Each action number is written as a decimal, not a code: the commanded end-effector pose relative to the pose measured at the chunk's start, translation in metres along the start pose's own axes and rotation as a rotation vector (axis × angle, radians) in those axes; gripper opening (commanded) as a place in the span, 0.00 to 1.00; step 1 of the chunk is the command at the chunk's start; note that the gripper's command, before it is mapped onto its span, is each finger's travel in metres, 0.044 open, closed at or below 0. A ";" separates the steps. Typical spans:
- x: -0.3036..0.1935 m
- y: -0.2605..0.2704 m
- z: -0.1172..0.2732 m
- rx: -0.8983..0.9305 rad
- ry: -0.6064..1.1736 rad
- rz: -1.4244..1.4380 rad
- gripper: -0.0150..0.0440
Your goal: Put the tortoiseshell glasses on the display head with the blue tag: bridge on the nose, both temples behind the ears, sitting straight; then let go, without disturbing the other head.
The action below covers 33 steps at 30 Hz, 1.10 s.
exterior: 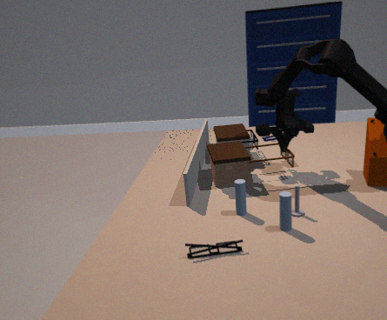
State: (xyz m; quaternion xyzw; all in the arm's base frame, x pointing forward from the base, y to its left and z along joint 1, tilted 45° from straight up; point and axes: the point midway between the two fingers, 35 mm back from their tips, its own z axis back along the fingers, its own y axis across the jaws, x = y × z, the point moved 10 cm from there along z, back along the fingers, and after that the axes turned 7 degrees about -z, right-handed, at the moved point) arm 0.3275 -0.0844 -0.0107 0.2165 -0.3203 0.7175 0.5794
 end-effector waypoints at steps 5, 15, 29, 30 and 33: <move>0.000 -0.013 0.001 -0.007 -0.002 -0.004 0.25; 0.002 -0.027 0.000 -0.008 -0.002 -0.003 0.25; 0.005 -0.048 0.000 -0.009 -0.002 -0.002 0.25; 0.005 -0.050 0.000 -0.009 -0.002 -0.002 0.25; 0.006 -0.054 0.000 -0.009 -0.003 -0.002 0.25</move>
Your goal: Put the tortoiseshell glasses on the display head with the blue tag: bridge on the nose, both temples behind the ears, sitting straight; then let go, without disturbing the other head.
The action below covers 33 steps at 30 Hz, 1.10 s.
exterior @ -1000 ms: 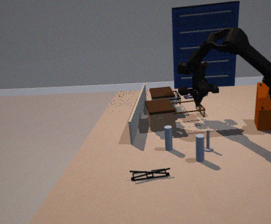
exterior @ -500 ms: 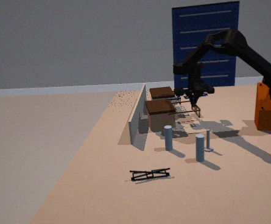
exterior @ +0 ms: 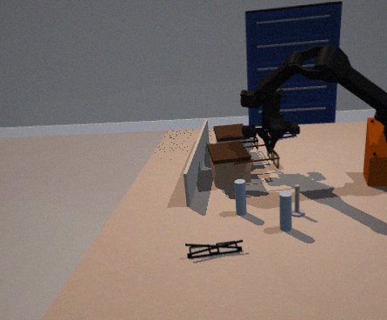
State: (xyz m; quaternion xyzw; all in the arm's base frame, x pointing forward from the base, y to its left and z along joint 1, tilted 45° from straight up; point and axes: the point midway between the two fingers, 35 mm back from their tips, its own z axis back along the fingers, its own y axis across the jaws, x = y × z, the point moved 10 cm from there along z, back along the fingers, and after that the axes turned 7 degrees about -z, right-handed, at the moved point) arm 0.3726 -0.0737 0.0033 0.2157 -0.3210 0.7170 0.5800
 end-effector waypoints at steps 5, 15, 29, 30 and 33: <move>0.000 -0.013 0.000 -0.006 -0.003 -0.001 0.25; 0.002 -0.028 0.000 -0.007 -0.003 -0.001 0.25; 0.005 -0.048 -0.002 -0.008 -0.004 0.000 0.25; 0.005 -0.050 -0.002 -0.008 -0.004 0.000 0.25; 0.006 -0.054 -0.002 -0.008 -0.004 0.000 0.25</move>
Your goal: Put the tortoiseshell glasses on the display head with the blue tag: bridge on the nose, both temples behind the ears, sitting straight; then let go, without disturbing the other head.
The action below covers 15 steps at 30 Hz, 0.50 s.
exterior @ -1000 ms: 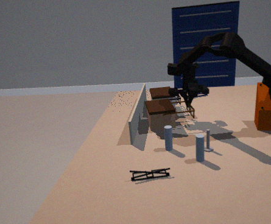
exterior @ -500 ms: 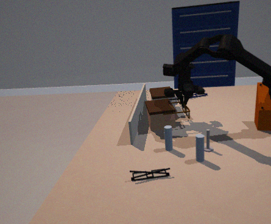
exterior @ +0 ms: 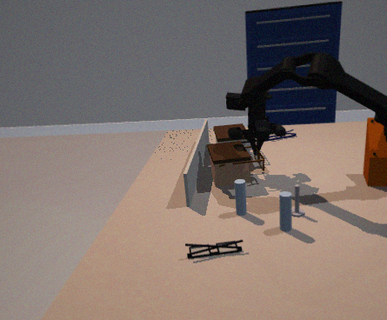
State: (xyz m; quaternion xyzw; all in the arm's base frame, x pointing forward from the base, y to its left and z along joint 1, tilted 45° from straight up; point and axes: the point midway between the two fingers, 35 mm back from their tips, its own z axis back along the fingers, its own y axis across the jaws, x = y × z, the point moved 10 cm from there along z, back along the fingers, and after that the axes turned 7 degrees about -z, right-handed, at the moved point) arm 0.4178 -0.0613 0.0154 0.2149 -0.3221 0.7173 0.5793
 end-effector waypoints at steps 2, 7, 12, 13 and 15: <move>0.000 -0.008 0.001 -0.006 -0.003 -0.002 0.25; 0.000 -0.010 0.000 -0.006 -0.003 -0.002 0.25; 0.000 -0.011 0.000 -0.006 -0.003 -0.002 0.25; 0.000 -0.011 0.000 -0.006 -0.003 -0.002 0.25; 0.000 -0.011 0.000 -0.006 -0.003 -0.002 0.25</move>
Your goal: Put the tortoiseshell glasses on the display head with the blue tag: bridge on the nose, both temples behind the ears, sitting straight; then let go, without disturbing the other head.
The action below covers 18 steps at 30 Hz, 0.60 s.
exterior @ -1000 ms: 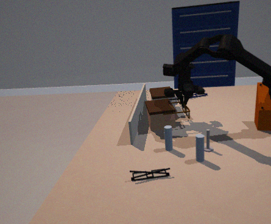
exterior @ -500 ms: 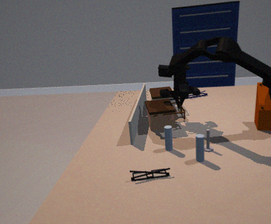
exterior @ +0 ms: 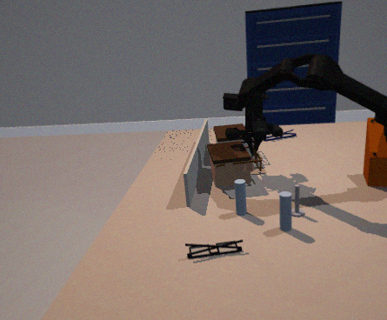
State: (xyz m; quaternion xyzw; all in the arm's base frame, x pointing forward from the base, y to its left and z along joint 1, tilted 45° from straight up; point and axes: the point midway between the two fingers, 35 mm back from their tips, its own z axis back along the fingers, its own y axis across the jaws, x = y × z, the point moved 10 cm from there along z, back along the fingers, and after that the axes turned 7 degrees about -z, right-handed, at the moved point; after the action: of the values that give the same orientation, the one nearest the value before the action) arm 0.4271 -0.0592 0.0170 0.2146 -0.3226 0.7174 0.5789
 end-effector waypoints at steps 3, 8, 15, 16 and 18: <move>0.000 -0.002 0.001 -0.005 -0.003 -0.003 0.25; 0.000 -0.002 0.000 -0.005 -0.003 -0.003 0.25; 0.000 -0.001 -0.001 -0.005 -0.003 -0.003 0.25; 0.000 -0.001 -0.002 -0.005 -0.003 -0.003 0.25; 0.000 -0.001 -0.003 -0.005 -0.003 -0.003 0.25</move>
State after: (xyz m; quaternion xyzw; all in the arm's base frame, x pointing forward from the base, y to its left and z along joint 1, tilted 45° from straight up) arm 0.4287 -0.0576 0.0166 0.2136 -0.3232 0.7177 0.5787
